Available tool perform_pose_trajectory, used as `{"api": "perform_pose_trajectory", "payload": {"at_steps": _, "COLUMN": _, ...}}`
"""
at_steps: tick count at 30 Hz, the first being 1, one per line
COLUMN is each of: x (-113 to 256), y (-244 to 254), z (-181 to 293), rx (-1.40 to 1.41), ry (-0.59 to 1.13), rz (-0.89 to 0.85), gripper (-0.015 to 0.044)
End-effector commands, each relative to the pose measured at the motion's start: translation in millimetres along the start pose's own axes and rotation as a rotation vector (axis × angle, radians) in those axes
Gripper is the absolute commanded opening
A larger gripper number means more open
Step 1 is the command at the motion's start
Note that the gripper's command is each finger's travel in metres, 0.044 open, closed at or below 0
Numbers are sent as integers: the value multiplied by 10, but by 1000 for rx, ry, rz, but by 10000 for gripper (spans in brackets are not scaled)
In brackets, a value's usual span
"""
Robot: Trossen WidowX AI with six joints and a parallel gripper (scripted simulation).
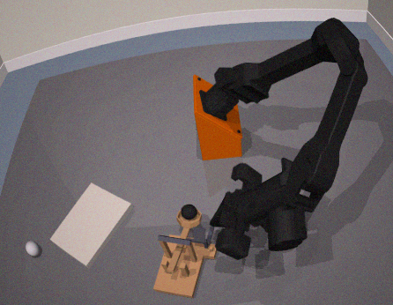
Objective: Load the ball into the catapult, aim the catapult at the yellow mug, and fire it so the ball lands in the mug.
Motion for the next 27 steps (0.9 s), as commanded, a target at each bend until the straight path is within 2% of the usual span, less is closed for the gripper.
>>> {"api": "perform_pose_trajectory", "payload": {"at_steps": 1, "x": -87, "y": 15, "z": -58, "rx": 1, "ry": -6, "rz": -16, "gripper": 0}}
{"api": "perform_pose_trajectory", "payload": {"at_steps": 16, "x": -339, "y": 4, "z": -295, "rx": 1, "ry": -7, "rz": -18, "gripper": 0}}
{"api": "perform_pose_trajectory", "payload": {"at_steps": 21, "x": -313, "y": -2, "z": -287, "rx": 1, "ry": -7, "rz": -17, "gripper": 0}}
{"api": "perform_pose_trajectory", "payload": {"at_steps": 23, "x": -103, "y": -40, "z": -222, "rx": 1, "ry": -7, "rz": -13, "gripper": 0}}
{"api": "perform_pose_trajectory", "payload": {"at_steps": 27, "x": 587, "y": -31, "z": 6, "rx": 2, "ry": -5, "rz": 0, "gripper": 0}}
Point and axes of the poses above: the point midway between the two fingers, 35 mm back from their tips, its own x axis back along the fingers, its own y axis across the jaws, z = x × y, the point moved 6 cm from there along x, back along the fingers, and after that the axes turned 14 degrees about x, right-handed, at the moved point
